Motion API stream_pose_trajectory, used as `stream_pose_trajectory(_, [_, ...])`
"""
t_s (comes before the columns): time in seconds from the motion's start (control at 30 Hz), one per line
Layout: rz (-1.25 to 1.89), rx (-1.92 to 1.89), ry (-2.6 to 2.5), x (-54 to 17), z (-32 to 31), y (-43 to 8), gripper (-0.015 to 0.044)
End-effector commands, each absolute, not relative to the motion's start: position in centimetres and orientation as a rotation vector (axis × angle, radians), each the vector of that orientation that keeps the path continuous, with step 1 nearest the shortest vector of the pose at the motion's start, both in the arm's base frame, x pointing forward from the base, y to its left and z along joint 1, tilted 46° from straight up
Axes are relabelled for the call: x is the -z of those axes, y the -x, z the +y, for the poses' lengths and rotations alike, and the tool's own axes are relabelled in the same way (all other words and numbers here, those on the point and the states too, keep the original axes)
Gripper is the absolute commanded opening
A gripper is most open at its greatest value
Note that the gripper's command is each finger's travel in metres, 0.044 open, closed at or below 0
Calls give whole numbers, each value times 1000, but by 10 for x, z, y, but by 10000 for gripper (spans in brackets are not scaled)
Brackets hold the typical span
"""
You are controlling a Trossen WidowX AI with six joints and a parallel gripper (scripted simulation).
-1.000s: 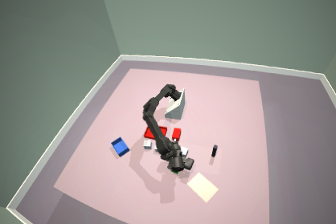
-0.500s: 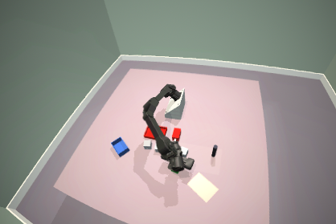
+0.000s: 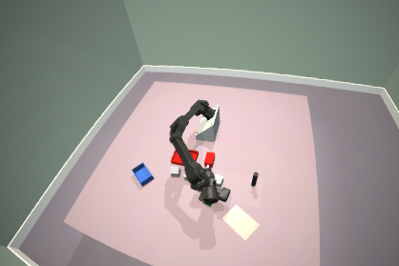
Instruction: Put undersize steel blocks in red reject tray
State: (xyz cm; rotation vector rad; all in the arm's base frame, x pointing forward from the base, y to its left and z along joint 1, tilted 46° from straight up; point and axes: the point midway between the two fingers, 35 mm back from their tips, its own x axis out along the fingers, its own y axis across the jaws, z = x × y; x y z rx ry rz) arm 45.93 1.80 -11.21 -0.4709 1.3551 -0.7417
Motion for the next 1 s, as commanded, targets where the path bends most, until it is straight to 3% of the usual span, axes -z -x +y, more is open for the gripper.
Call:
stream_pose_trajectory(0.0, [1349, 738, 475, 112, 20, -460, 0])
stream_pose_trajectory(0.97, [1349, 738, 475, 111, 20, -461, 0])
